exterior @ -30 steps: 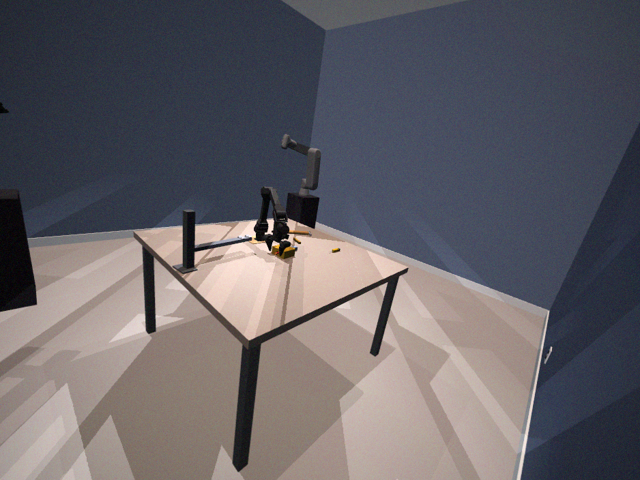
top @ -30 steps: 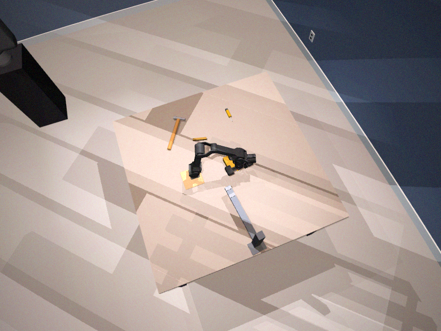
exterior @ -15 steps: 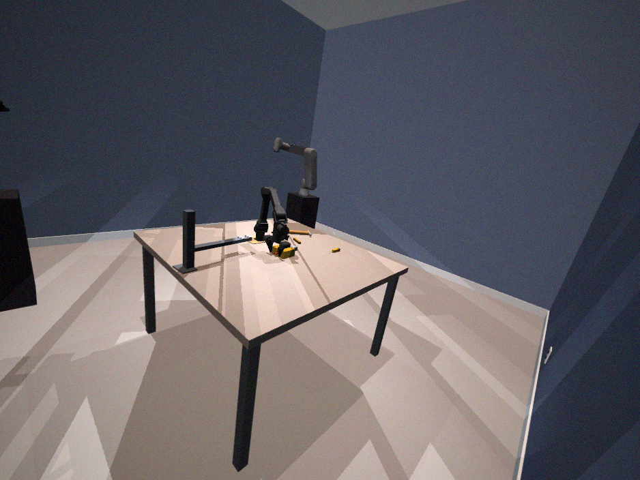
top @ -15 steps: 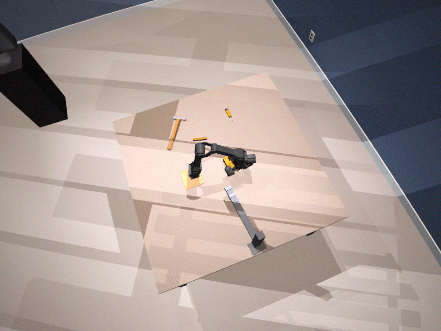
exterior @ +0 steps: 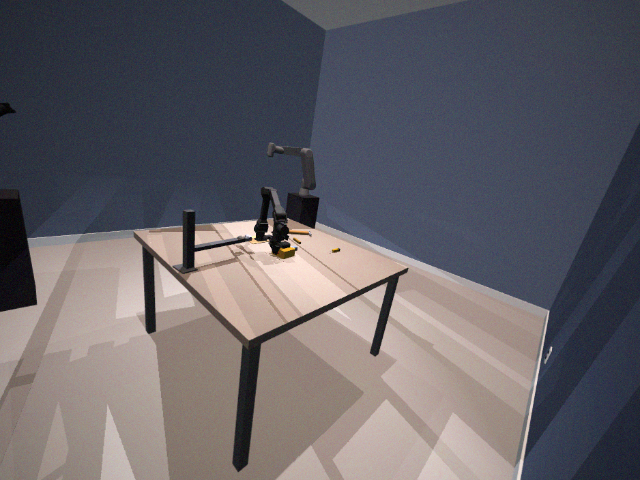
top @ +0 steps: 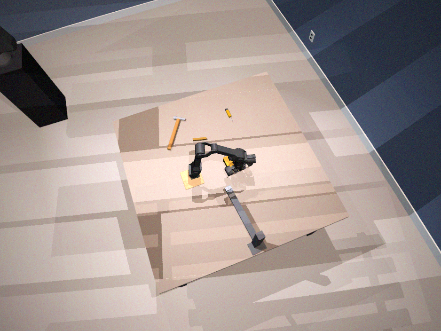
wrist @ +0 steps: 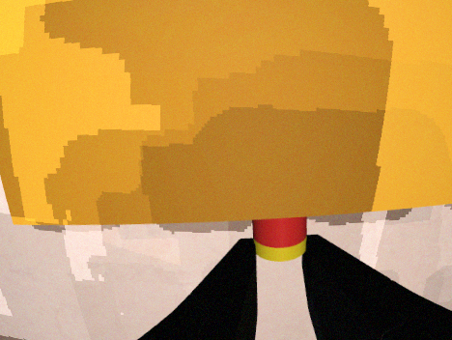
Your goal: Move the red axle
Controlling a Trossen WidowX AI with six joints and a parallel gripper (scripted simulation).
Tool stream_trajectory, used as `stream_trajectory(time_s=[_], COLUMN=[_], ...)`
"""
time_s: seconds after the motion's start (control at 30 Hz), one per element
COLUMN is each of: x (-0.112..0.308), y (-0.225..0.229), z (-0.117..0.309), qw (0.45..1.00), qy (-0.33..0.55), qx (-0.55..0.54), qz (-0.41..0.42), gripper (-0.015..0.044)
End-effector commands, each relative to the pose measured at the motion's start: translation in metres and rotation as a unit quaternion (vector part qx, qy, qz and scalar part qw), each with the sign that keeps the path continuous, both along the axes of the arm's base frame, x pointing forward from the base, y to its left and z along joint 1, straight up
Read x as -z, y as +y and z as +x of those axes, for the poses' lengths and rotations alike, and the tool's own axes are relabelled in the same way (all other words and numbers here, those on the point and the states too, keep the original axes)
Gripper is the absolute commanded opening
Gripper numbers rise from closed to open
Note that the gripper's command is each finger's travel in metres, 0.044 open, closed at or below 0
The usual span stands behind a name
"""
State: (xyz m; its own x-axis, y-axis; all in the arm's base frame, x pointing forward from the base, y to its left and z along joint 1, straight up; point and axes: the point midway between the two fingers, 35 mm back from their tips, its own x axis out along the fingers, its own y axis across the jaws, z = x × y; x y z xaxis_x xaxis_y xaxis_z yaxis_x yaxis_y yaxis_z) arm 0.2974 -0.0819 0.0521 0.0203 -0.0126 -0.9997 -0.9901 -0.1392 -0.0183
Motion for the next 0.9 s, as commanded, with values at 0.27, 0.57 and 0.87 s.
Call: stream_trajectory(time_s=[0.27,0.57,0.87], x=[0.000,-0.001,-0.002], y=[-0.005,-0.019,-0.033], z=[0.002,0.005,0.008], qw=[1.000,1.000,1.000], qy=[-0.001,0.000,0.000], qx=[0.000,-0.001,-0.001], qz=[0.000,-0.001,-0.001], gripper=[0.0000,0.0000,0.0000])
